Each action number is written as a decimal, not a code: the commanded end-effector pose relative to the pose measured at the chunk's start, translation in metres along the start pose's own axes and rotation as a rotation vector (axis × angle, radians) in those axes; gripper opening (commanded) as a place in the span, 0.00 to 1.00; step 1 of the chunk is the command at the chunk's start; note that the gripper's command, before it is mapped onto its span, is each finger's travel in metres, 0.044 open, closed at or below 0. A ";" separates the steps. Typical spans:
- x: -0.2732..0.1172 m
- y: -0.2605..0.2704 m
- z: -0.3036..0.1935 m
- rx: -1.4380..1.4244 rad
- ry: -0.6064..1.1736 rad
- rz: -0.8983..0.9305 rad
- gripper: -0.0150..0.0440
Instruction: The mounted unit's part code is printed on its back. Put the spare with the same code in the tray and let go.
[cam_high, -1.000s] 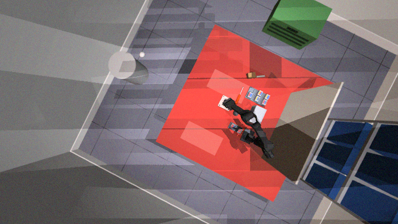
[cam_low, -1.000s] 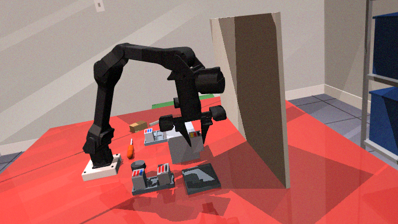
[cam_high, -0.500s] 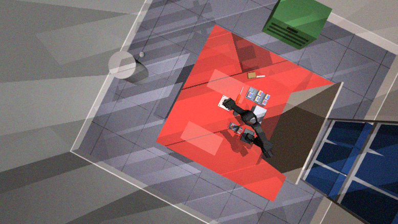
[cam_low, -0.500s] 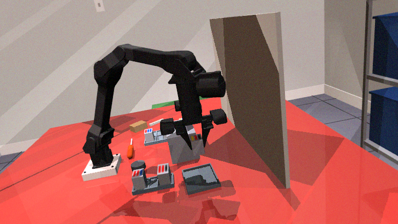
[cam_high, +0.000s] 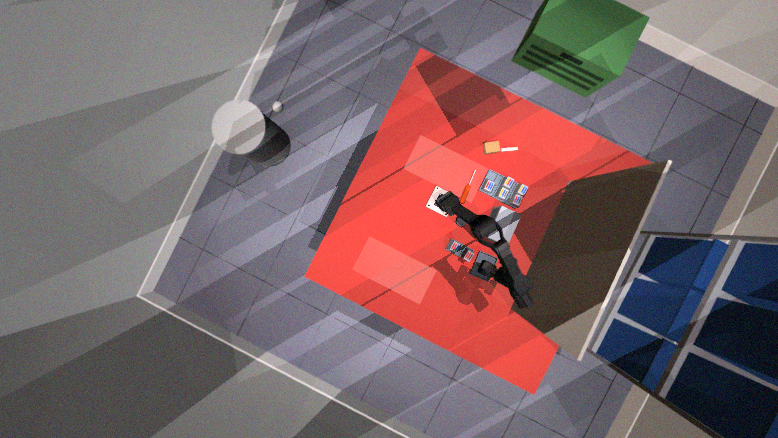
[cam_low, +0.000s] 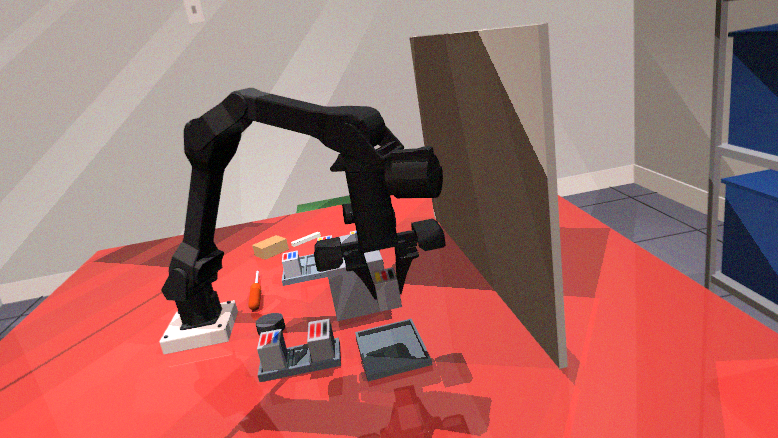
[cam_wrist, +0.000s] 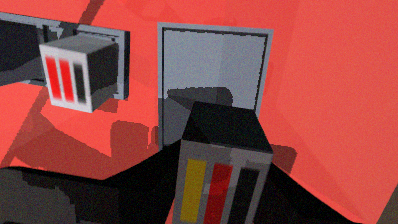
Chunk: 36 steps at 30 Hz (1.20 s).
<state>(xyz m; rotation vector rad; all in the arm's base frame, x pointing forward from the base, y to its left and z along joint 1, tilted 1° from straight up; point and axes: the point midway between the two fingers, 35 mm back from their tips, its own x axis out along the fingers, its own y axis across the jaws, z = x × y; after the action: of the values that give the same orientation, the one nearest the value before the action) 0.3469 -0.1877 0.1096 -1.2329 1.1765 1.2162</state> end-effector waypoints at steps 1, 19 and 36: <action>0.003 0.000 0.000 -0.004 0.004 0.001 0.25; 0.016 0.000 0.000 -0.004 0.004 0.001 0.25; 0.027 0.001 0.000 -0.004 0.003 0.001 0.25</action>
<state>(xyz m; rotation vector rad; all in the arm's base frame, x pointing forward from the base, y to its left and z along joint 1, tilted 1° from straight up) 0.3464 -0.1870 0.0845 -1.2337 1.1759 1.2171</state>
